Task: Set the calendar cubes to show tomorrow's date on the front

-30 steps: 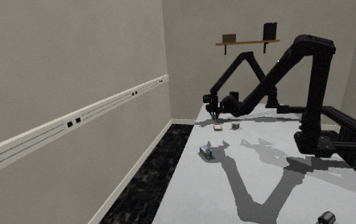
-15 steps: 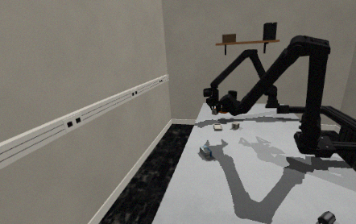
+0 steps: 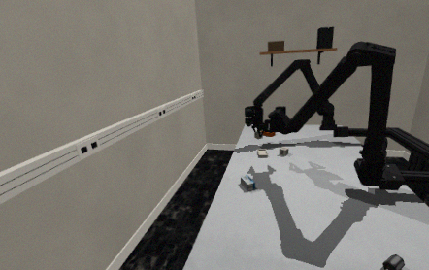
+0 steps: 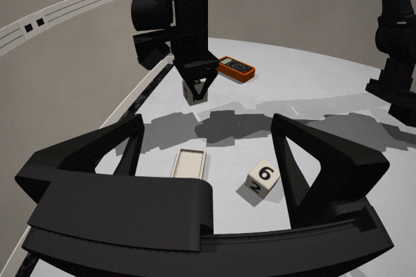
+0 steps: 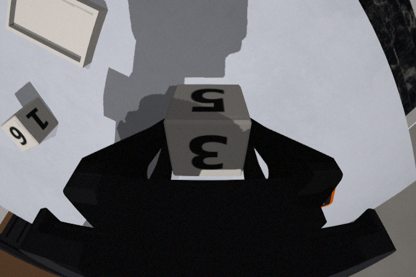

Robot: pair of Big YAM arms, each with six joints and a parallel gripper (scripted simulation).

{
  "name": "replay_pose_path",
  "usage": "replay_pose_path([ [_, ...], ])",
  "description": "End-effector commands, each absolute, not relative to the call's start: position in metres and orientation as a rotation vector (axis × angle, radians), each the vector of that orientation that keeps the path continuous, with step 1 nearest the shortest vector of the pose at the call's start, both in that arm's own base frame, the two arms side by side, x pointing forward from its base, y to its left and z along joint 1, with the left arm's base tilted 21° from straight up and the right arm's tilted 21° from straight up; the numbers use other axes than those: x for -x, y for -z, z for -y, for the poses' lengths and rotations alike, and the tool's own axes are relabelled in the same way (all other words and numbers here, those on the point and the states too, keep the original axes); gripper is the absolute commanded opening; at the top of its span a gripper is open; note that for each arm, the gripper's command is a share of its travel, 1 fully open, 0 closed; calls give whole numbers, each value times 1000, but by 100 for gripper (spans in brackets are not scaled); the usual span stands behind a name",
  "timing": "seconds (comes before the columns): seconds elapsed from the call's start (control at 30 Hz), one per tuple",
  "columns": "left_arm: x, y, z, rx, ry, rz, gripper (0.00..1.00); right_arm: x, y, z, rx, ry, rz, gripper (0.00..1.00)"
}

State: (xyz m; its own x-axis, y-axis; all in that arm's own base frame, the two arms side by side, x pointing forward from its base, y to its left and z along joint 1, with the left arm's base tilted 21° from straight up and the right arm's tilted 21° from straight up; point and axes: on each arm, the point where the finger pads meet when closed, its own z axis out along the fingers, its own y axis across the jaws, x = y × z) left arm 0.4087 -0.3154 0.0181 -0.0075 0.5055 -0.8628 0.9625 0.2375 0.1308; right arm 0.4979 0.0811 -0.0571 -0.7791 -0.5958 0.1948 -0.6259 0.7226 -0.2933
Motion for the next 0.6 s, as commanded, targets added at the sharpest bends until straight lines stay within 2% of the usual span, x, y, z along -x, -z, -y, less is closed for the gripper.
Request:
replay_pose_path([
  [0.0,-414,-47,345,-1350,630,-1651,100,-495,73,-68,-524,-555,2991,40],
  [0.37,-397,-48,372,-1280,541,-1763,100,-494,83,-64,-8,-569,3098,40],
  [0.57,-378,-45,385,-1225,464,-1836,100,-494,86,-63,89,-570,3106,40],
])
